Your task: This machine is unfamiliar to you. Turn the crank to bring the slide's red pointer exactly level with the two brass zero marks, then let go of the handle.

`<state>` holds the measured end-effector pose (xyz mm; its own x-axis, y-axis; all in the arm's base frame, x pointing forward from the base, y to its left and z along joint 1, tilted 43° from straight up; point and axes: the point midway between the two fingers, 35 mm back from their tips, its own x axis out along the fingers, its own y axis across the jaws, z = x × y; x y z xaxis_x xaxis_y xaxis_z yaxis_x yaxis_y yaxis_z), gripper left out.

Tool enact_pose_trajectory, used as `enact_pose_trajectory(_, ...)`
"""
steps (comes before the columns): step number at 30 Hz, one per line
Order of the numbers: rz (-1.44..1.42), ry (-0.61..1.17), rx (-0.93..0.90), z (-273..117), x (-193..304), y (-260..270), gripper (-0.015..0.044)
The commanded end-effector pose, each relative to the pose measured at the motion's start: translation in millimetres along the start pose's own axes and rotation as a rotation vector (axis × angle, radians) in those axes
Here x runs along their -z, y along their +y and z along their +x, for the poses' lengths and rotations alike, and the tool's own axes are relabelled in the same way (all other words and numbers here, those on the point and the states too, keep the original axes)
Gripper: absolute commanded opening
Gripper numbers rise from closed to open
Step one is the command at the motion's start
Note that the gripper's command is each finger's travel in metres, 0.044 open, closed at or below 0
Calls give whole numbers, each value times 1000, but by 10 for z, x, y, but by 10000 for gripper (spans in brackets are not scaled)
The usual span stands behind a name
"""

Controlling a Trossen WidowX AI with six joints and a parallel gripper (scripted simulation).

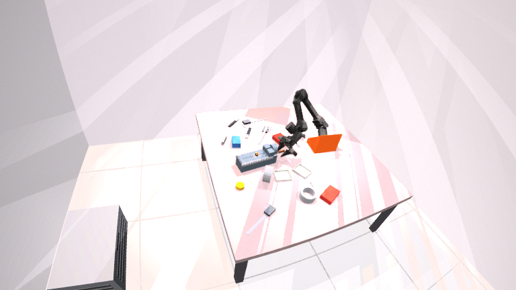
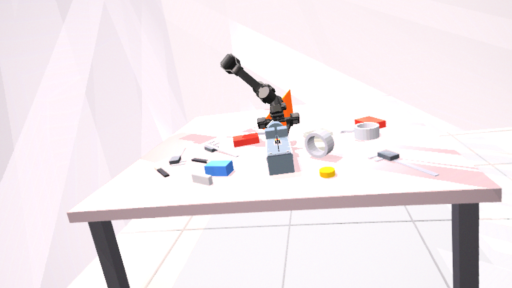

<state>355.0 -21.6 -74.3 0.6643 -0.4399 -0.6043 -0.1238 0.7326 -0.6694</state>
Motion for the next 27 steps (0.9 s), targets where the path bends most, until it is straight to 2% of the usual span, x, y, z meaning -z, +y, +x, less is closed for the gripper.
enact_pose_trajectory(1,-7,4,-7,3,27,21,177)
enact_pose_trajectory(7,-7,4,-7,3,27,21,20)
enact_pose_trajectory(10,-7,4,-7,3,27,21,0)
enact_pose_trajectory(27,-7,4,-6,22,27,-13,0)
